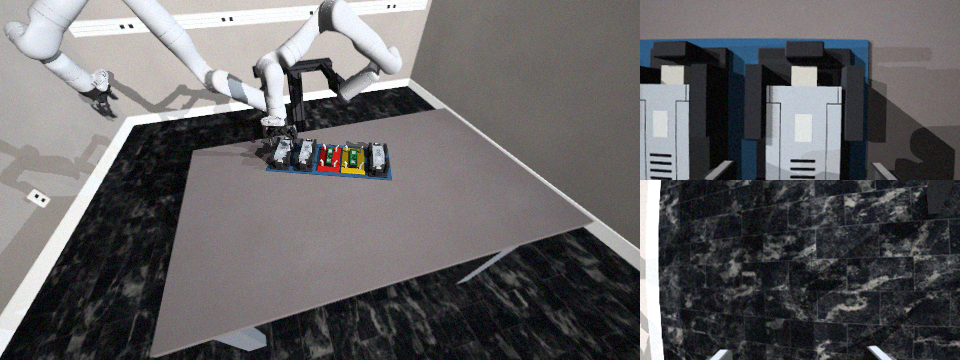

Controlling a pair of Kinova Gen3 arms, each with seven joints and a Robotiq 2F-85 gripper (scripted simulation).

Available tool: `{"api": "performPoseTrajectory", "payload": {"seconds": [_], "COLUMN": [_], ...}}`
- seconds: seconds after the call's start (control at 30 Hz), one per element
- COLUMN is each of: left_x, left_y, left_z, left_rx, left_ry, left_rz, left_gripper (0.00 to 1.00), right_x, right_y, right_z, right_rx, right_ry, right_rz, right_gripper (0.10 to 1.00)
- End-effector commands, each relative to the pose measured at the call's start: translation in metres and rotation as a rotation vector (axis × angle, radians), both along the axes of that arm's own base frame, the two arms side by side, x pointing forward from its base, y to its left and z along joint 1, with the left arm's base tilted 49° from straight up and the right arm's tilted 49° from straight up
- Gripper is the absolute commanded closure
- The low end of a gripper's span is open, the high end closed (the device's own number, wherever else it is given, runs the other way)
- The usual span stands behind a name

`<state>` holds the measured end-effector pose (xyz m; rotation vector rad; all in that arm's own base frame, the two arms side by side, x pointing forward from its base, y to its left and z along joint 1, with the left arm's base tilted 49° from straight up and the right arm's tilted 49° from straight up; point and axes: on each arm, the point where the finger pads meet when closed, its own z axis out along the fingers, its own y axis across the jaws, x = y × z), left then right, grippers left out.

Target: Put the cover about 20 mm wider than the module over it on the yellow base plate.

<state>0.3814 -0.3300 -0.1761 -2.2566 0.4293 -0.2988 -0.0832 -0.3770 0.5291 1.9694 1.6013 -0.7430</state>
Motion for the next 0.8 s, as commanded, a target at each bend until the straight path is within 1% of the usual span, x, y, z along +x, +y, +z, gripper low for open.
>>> {"api": "performPoseTrajectory", "payload": {"seconds": [0.0, 0.2, 0.43, 0.47, 0.77], "left_x": [0.0009, 0.0025, 0.0025, 0.0029, 0.0025], "left_y": [0.0008, 0.0046, 0.0046, 0.0021, 0.0046], "left_z": [-0.0019, -0.0059, -0.0059, -0.0039, -0.0059], "left_rx": [-0.002, 0.0, 0.0, -0.003, 0.0], "left_ry": [0.002, 0.005, 0.005, 0.0, 0.005], "left_rz": [-0.002, -0.002, -0.002, -0.002, -0.002], "left_gripper": [0.002, 0.002, 0.002, 0.002, 0.002], "right_x": [-0.0004, -0.0004, -0.0004, -0.0004, -0.0004], "right_y": [0.0002, 0.0002, 0.0002, 0.0002, 0.0002], "right_z": [0.0005, 0.0005, 0.0005, 0.0005, 0.0005], "right_rx": [-0.001, -0.001, -0.001, -0.001, -0.001], "right_ry": [-0.001, -0.001, -0.001, -0.001, -0.001], "right_rz": [-0.001, -0.001, -0.001, -0.001, -0.001], "right_gripper": [0.1, 0.1, 0.1, 0.1, 0.1]}}
